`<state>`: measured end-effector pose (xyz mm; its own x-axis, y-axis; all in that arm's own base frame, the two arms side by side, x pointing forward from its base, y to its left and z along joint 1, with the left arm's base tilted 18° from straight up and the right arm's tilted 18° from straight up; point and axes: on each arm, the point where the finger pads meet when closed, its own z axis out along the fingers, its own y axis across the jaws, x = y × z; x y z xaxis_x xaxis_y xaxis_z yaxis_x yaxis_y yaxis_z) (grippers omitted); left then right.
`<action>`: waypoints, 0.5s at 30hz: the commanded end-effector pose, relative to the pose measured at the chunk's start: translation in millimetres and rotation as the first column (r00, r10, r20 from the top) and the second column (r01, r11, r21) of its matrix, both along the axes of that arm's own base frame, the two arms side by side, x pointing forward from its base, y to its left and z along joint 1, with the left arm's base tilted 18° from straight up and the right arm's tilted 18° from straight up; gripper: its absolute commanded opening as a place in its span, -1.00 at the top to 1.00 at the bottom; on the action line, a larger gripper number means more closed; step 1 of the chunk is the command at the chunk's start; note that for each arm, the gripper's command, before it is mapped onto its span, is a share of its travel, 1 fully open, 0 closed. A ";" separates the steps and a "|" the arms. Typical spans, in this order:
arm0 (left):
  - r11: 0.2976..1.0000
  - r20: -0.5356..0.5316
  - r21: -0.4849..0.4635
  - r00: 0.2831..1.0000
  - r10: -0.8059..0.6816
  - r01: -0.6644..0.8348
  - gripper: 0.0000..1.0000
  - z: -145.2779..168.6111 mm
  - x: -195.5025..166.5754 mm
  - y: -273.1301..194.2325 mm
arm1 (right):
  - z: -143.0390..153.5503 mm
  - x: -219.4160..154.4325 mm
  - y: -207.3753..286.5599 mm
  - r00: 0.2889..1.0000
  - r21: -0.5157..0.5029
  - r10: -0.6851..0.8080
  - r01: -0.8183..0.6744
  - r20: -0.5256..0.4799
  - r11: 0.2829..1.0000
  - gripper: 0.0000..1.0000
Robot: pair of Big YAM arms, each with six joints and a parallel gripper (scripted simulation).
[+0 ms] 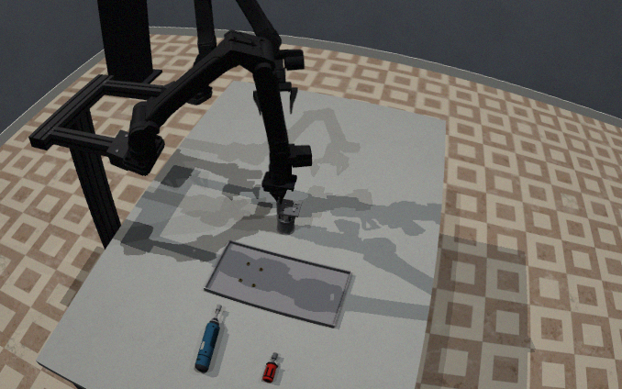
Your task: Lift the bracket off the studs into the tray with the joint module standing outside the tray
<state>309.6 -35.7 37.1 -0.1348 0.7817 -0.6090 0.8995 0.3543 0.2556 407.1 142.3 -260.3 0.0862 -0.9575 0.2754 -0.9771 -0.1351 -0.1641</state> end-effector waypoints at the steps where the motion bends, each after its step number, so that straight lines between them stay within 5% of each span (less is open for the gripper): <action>1: 1.000 0.019 0.003 1.000 -0.004 0.004 -1.00 5.2 5.6 -0.6 | 20.5 -4.2 -0.8 1.000 -0.002 -0.023 0.023 -0.003 1.000 1.00; 15: 1.000 0.019 0.003 1.000 -0.004 0.004 -1.00 5.2 5.6 -0.6 | 32.7 -9.7 8.2 1.000 -0.002 -0.013 0.013 -0.004 1.000 1.00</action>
